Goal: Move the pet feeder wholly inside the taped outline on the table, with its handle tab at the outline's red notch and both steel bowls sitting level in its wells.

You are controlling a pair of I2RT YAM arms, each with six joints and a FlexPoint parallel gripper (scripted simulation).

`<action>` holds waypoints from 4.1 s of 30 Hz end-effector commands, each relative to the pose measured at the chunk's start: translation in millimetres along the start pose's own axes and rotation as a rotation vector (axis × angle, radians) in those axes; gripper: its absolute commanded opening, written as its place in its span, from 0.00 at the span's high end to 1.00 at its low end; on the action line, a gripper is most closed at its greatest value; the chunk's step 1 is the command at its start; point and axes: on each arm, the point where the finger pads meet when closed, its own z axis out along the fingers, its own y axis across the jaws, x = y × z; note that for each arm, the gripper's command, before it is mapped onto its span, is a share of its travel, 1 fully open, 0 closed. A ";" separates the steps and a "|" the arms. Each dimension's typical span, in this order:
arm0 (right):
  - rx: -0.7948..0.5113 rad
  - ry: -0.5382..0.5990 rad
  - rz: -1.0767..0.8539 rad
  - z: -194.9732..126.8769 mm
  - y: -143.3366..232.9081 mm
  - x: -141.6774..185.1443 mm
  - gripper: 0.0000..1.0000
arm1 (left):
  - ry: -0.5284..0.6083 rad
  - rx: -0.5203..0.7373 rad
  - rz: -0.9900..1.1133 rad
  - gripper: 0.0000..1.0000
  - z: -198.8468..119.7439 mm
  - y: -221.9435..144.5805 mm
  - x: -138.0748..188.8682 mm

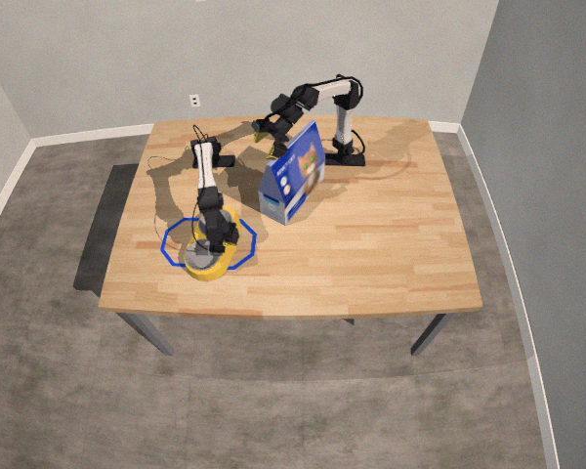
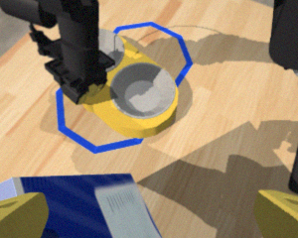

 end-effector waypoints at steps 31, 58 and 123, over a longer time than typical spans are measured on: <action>0.009 0.157 -0.574 -17.6 -19.3 51.3 0.95 | -0.015 0.002 0.006 0.00 -5.0 -0.9 -2.8; 0.011 0.217 -0.750 -18.0 -31.1 64.4 0.95 | -0.015 0.002 0.006 0.00 -5.0 -0.9 -2.8; 0.013 0.417 -1.373 -29.6 -90.4 95.6 0.95 | -0.015 0.002 0.006 0.00 -5.0 -0.9 -2.8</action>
